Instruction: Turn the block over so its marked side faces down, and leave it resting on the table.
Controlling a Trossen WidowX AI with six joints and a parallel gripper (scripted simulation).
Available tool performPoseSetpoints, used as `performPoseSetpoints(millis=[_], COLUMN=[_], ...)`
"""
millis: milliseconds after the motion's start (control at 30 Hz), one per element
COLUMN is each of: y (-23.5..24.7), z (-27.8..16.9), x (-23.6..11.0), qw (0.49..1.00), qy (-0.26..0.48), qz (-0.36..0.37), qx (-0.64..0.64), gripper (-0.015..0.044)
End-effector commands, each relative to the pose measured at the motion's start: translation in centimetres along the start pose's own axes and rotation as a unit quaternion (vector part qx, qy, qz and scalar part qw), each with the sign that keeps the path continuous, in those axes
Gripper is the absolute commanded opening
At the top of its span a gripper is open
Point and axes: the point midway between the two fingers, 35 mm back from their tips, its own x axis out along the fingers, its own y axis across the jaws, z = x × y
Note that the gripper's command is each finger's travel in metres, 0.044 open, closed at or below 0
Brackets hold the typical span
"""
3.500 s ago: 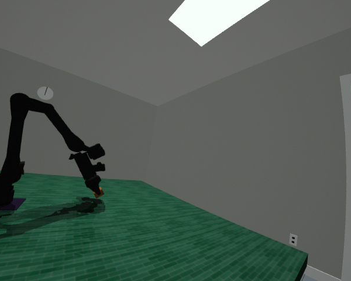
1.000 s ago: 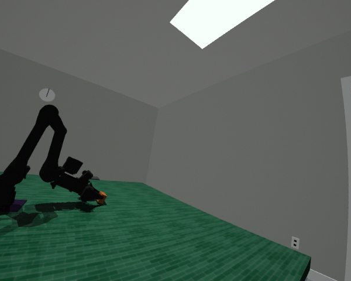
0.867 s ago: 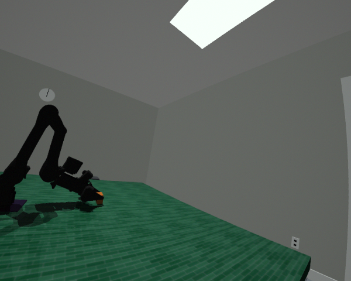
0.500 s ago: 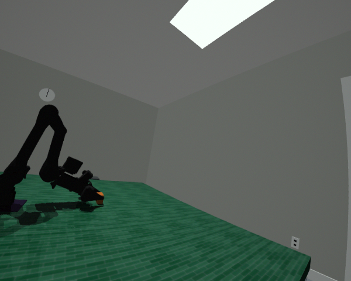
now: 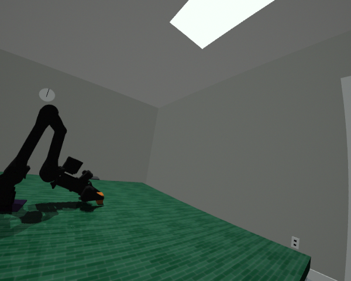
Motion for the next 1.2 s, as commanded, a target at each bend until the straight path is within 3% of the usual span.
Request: performPoseSetpoints(millis=[0, 200, 467, 667, 933, 1167], y=[0.0, 0.1, 0.9, 0.7, 0.1, 0.0], z=[0.0, 0.0, 1.8, 5.4, 6.2, 6.2], x=[0.0, 0.3, 1.9, -0.4, -4.0, -4.3], qw=[1.000, 1.000, 0.990, 0.975, 0.955, 0.953], qy=[0.000, 0.011, 0.143, 0.222, 0.298, 0.304], qz=[-0.001, -0.001, 0.003, 0.004, -0.001, -0.002], qx=[-0.002, -0.002, -0.006, 0.001, 0.000, -0.001], gripper=[0.0440, 0.0440, 0.0440, 0.0440, 0.0440, 0.0440])
